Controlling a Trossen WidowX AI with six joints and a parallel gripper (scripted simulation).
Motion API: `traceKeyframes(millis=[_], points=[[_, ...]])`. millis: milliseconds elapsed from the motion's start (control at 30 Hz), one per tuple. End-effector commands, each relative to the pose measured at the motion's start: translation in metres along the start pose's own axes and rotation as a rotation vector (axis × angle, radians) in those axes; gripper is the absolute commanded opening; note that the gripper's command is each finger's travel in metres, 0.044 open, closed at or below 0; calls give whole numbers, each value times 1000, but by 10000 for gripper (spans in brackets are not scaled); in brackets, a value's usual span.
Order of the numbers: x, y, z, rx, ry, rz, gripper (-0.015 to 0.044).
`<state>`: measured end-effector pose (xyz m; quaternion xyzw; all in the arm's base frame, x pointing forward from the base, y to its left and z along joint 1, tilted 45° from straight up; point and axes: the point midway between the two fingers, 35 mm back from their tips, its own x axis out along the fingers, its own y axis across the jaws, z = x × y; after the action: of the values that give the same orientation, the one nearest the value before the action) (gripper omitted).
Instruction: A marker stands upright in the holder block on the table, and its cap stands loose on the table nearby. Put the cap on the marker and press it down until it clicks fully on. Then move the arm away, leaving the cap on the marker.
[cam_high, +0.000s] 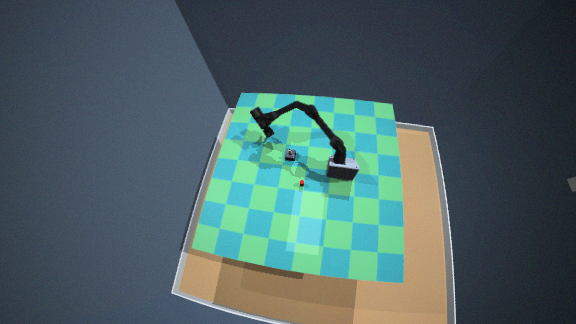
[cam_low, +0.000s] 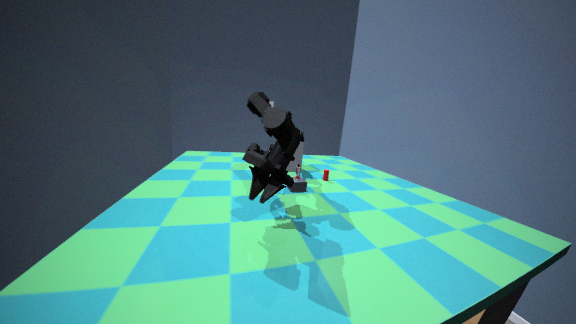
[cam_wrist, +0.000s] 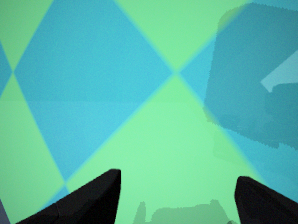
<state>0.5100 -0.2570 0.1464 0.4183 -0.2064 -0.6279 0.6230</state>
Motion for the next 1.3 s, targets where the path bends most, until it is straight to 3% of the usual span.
traceKeyframes(millis=[0, 233, 567, 800, 1033, 1267], points=[[-45, -37, -45, -171, 145, -17, 233], [-115, -111, -90, -501, 350, -50, 233], [-199, -212, -103, -868, 534, -102, 233], [-257, -302, -74, -1195, 618, -162, 233], [-293, -381, -5, -1551, 600, -240, 233], [-299, -397, 11, -1618, 582, -256, 233]])
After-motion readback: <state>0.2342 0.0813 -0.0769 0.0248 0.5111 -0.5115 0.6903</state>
